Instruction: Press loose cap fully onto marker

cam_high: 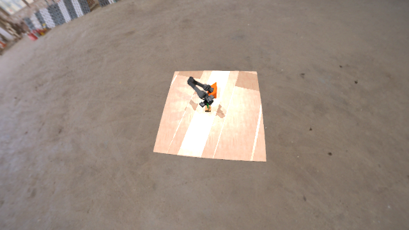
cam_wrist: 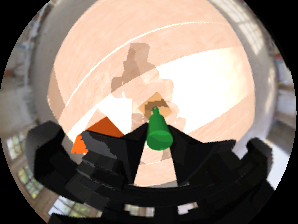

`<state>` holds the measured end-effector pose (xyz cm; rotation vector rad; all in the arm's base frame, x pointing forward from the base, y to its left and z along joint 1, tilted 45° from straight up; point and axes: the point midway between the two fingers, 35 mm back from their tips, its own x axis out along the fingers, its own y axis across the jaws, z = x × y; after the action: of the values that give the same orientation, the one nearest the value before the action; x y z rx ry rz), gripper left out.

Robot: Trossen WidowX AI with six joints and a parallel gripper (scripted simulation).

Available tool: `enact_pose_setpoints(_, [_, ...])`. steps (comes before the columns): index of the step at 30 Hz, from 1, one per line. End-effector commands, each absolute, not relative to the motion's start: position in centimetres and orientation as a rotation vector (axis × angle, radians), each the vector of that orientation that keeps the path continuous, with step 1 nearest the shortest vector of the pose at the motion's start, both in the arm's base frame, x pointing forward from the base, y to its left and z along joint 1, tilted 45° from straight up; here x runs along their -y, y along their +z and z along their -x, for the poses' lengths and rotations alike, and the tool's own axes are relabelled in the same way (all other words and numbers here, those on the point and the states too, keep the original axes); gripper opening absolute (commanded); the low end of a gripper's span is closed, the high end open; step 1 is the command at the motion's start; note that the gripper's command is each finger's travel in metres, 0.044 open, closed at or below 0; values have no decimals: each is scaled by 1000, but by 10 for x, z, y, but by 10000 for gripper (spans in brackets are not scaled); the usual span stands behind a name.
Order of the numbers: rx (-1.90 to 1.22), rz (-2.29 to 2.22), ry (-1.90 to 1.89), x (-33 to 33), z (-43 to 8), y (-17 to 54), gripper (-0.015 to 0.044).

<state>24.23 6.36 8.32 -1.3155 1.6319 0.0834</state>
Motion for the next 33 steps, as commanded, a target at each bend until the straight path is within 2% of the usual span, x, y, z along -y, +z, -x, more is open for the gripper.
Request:
enact_pose_setpoints(1, [-1624,1320,85,-60,-243,82,0])
enact_pose_setpoints(33, [-1624,1321,82,-24,-248,46,0])
